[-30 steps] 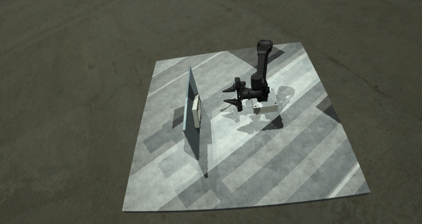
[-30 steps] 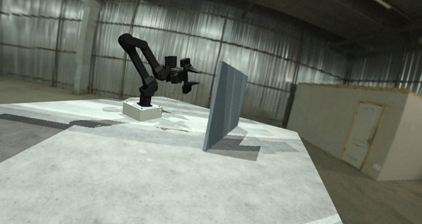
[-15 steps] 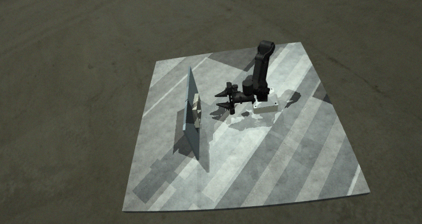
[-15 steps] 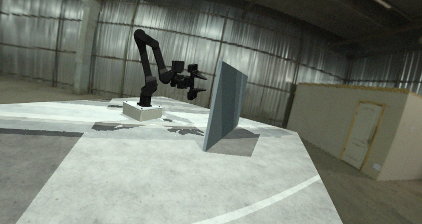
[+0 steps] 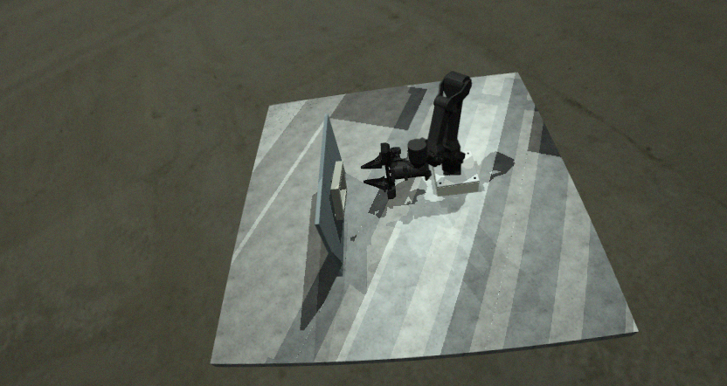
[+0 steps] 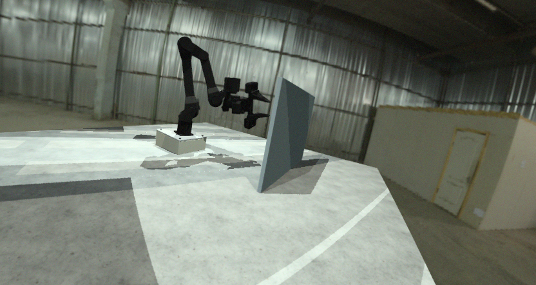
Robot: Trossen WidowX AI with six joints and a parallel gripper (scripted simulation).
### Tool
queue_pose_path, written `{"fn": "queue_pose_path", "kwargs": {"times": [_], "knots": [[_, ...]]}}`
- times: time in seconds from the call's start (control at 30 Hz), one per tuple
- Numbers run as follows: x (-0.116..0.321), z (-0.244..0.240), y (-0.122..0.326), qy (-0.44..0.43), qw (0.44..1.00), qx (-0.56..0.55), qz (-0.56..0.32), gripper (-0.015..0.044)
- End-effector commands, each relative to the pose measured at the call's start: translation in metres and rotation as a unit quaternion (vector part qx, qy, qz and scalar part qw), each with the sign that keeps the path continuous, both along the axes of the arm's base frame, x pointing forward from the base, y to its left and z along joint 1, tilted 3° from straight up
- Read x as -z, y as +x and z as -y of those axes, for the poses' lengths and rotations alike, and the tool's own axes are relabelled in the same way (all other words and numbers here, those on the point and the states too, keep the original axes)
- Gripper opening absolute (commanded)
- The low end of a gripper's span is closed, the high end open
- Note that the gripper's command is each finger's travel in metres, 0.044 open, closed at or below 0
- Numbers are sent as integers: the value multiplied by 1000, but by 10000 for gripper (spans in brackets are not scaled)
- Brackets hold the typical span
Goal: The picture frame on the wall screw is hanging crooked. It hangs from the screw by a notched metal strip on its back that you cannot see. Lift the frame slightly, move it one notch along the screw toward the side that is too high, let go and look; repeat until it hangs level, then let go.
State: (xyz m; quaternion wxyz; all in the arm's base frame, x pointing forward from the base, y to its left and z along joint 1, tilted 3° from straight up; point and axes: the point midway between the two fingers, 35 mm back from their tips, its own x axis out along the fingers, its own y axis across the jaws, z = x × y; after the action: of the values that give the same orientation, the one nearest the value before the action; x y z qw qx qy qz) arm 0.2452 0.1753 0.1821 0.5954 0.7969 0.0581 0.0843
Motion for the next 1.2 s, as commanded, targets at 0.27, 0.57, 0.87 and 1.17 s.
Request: {"fn": "queue_pose_path", "kwargs": {"times": [0.27, 0.57, 0.87, 1.17], "knots": [[-3, -5, 50, 3, 1000, 1, 2, 260], [-3, -5, 50, 3, 1000, 1, 2, 260], [-3, -7, 56, 4, 1000, 1, 2, 260], [-5, -10, 70, 4, 1000, 1, 3, 260]]}}
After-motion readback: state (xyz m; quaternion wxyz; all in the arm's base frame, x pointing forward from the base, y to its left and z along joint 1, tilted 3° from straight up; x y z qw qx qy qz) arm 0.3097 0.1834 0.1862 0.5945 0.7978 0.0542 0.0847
